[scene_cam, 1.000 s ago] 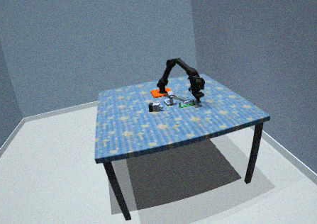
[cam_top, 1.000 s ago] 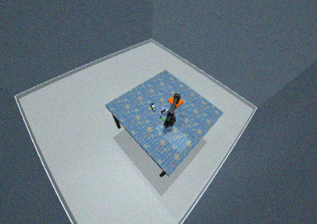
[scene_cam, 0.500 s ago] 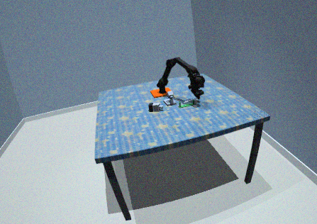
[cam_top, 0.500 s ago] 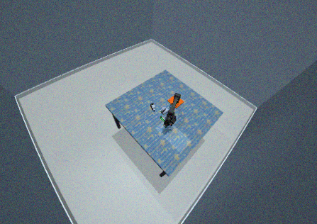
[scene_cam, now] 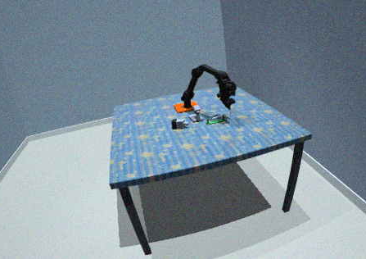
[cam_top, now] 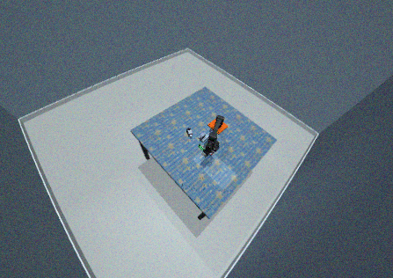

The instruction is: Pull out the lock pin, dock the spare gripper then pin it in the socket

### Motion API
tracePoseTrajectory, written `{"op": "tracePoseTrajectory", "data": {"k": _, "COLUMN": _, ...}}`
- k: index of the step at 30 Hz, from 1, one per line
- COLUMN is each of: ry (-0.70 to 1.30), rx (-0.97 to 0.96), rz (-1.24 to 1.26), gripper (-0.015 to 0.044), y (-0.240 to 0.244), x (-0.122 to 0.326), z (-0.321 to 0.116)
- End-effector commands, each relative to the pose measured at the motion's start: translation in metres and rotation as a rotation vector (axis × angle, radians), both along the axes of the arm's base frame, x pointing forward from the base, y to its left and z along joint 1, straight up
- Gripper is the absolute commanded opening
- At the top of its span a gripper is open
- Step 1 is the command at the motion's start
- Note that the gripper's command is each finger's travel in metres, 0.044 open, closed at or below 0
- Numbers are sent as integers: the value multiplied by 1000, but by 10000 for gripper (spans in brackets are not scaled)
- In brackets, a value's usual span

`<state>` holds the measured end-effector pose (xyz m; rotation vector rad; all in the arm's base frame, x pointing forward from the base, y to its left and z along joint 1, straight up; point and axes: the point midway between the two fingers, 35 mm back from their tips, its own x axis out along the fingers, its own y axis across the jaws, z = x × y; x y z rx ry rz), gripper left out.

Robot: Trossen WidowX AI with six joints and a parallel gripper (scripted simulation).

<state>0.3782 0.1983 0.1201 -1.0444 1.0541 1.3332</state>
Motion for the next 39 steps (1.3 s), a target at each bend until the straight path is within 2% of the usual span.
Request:
{"op": "tracePoseTrajectory", "data": {"k": 1, "ry": 0, "rx": 0, "rz": 0, "gripper": 200, "y": 0, "x": 0, "z": 11}}
{"op": "tracePoseTrajectory", "data": {"k": 2, "ry": 0, "rx": 0, "rz": 0, "gripper": 200, "y": 0, "x": -1, "z": 13}}
{"op": "tracePoseTrajectory", "data": {"k": 7, "ry": 0, "rx": 0, "rz": 0, "gripper": 331, "y": 0, "x": 0, "z": 6}}
{"op": "tracePoseTrajectory", "data": {"k": 9, "ry": -8, "rx": -10, "rz": 0, "gripper": 279, "y": -9, "x": 1, "z": 13}}
{"op": "tracePoseTrajectory", "data": {"k": 13, "ry": -51, "rx": -71, "rz": -2, "gripper": 180, "y": -57, "x": 2, "z": 54}}
{"op": "tracePoseTrajectory", "data": {"k": 23, "ry": -57, "rx": -83, "rz": -2, "gripper": 180, "y": -66, "x": 2, "z": 60}}
{"op": "tracePoseTrajectory", "data": {"k": 32, "ry": -57, "rx": -83, "rz": -2, "gripper": 180, "y": -65, "x": 4, "z": -6}}
{"op": "tracePoseTrajectory", "data": {"k": 39, "ry": -57, "rx": -82, "rz": -2, "gripper": 180, "y": -64, "x": 5, "z": -14}}
